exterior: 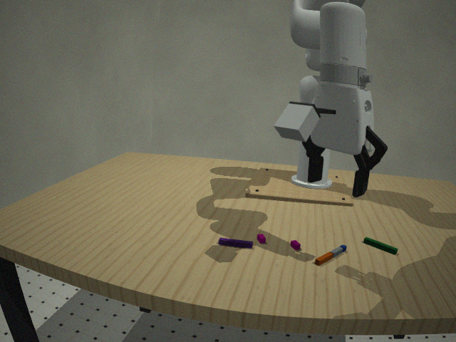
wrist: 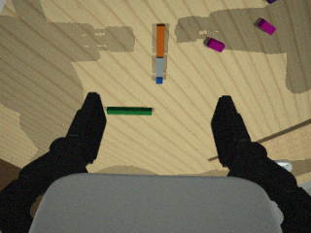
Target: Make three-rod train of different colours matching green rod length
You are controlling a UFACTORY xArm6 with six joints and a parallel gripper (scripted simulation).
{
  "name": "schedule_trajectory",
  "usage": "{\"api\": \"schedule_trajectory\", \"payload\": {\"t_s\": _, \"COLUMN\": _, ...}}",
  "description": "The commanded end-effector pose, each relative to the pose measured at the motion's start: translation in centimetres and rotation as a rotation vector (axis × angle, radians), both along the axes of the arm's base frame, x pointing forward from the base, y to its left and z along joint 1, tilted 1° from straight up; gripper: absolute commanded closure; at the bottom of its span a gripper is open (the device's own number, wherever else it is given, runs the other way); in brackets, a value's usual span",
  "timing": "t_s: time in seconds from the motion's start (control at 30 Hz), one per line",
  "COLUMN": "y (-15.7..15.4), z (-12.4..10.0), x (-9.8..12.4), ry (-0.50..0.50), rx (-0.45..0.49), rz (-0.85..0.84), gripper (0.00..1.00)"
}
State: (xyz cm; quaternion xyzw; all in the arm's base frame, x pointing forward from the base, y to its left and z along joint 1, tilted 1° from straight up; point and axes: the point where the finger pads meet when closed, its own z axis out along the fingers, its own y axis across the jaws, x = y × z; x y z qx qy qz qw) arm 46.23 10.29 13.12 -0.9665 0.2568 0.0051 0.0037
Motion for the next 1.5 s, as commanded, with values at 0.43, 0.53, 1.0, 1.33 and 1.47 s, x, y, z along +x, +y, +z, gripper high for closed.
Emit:
{"api": "schedule_trajectory", "payload": {"t_s": 0.43, "y": 0.0, "z": 5.8, "x": 0.1, "ry": -0.003, "rx": 0.001, "rz": 0.0, "gripper": 0.0}}
{"api": "schedule_trajectory", "payload": {"t_s": 0.53, "y": 0.0, "z": 5.8, "x": 0.1, "ry": -0.003, "rx": 0.001, "rz": 0.0, "gripper": 0.0}}
{"api": "schedule_trajectory", "payload": {"t_s": 1.0, "y": 0.0, "z": 5.8, "x": 0.1, "ry": -0.003, "rx": 0.001, "rz": 0.0, "gripper": 0.0}}
{"api": "schedule_trajectory", "payload": {"t_s": 1.33, "y": 0.0, "z": 5.8, "x": 0.1, "ry": -0.003, "rx": 0.001, "rz": 0.0, "gripper": 0.0}}
{"api": "schedule_trajectory", "payload": {"t_s": 1.47, "y": 0.0, "z": 5.8, "x": 0.1, "ry": -0.003, "rx": 0.001, "rz": 0.0, "gripper": 0.0}}
